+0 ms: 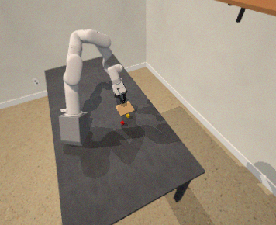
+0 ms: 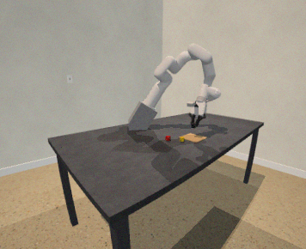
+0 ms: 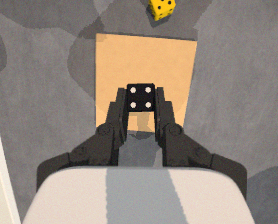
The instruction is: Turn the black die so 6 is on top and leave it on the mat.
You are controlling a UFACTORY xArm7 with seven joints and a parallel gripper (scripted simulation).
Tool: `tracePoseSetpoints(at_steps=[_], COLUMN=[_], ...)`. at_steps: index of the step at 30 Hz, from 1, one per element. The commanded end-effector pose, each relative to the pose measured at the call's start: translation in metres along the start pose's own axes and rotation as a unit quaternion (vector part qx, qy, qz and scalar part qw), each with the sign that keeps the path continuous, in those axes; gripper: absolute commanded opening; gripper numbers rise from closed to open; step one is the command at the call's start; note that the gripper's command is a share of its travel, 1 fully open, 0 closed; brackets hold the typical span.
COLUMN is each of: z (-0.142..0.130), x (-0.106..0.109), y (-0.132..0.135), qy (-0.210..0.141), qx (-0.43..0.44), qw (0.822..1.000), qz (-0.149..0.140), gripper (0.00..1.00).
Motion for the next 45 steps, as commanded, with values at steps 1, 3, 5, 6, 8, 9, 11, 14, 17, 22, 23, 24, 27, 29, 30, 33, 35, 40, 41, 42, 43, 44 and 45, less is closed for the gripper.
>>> tracePoseSetpoints(at_steps=[1,3,5,6,8,9,11,14,17,22,23,24,27,29,30,33,35,40,41,42,43,44,45], z=[0.003,0.004,0.005,0.005,0.006,0.006,0.007,0.008,0.009,0.01,0.01,0.01,0.011,0.011,0.011,0.014,0.014,0.015,0.015,0.015,0.016,0.017,0.017], x=[-0.001,-0.002,-0.004,-0.004,-0.004,-0.005,-0.006,-0.006,-0.006,-0.003,-0.003,-0.003,-0.001,-0.001,0.0,-0.001,-0.001,-0.003,-0.003,-0.004,-0.006,-0.007,-0.009], y=[0.002,0.004,0.006,0.006,0.007,0.008,0.01,0.011,0.009,0.003,0.003,0.003,0.0,-0.002,-0.002,-0.003,-0.003,-0.001,-0.001,0.0,0.001,0.002,0.003], qy=[-0.009,-0.016,-0.025,-0.025,-0.03,-0.035,-0.047,-0.067,-0.087,-0.114,-0.114,-0.114,-0.124,-0.128,-0.13,-0.13,-0.13,-0.137,-0.137,-0.142,-0.15,-0.16,-0.171], qx=[0.0,0.001,0.001,0.001,0.001,0.002,0.002,0.002,0.001,0.0,0.0,0.0,0.0,-0.001,-0.001,-0.001,-0.001,0.0,0.0,0.0,0.001,0.001,0.002], qw=[1.0,1.0,1.0,1.0,0.999,0.999,0.999,0.997,0.996,0.993,0.993,0.993,0.992,0.992,0.992,0.991,0.991,0.991,0.991,0.99,0.988,0.987,0.985], qz=[-0.008,-0.013,-0.018,-0.018,-0.021,-0.023,-0.027,-0.029,-0.028,-0.019,-0.019,-0.019,-0.013,-0.01,-0.009,-0.009,-0.009,-0.013,-0.013,-0.016,-0.02,-0.023,-0.026], gripper=[0.21,0.21,0.21,0.21,0.21,0.21,0.21,0.21,0.21,0.21,0.21,0.21,0.21,0.21,0.21,0.21,0.21,0.21,0.21,0.21,0.21,0.21,0.21])
Point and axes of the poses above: the point where the finger pads meet when closed, its own x axis back along the fingers, its own y axis across the jaws, z = x × y, the point moved 3 cm from there along x, back along the fingers, and after that the axes turned 4 degrees about -x, right-handed, at the moved point
